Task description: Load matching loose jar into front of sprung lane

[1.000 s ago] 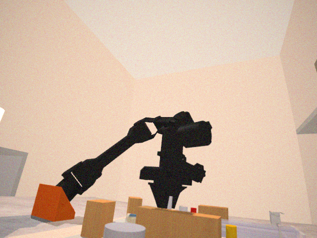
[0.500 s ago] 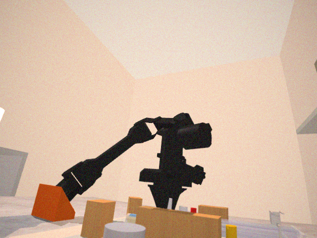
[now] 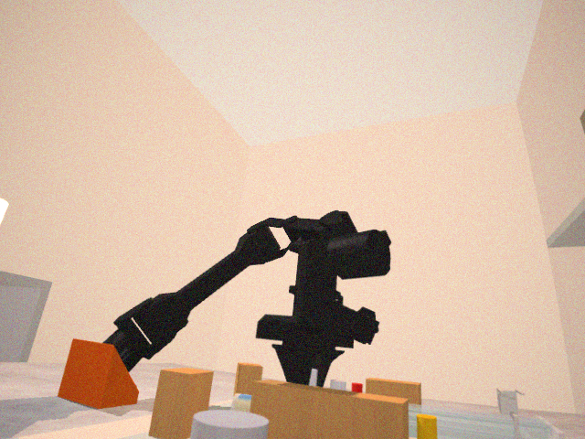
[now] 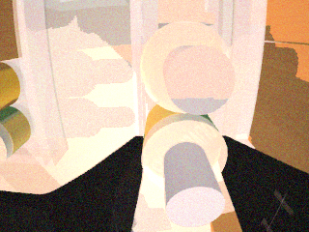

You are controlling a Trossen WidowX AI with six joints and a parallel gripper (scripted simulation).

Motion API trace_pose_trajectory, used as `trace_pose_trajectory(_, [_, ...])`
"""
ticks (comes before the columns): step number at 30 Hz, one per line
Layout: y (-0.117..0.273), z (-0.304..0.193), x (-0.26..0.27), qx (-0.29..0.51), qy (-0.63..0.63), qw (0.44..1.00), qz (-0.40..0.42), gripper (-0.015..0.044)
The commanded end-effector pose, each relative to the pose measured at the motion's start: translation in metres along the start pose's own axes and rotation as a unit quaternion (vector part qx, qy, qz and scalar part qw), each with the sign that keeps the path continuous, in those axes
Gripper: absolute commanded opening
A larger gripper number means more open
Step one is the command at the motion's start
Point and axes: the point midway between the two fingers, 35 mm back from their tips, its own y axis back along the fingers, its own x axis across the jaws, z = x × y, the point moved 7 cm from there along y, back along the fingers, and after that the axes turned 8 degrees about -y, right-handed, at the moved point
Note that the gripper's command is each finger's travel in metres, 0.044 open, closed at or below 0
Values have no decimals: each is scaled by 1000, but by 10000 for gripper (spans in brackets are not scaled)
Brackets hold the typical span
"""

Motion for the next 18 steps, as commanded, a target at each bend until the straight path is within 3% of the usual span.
trace_pose_trajectory(1, [-1, 2, 1, -5, 3, 1000, 4, 0])
trace_pose_trajectory(18, [-6, 1, 0, -5, 3, 1000, 4, 0])
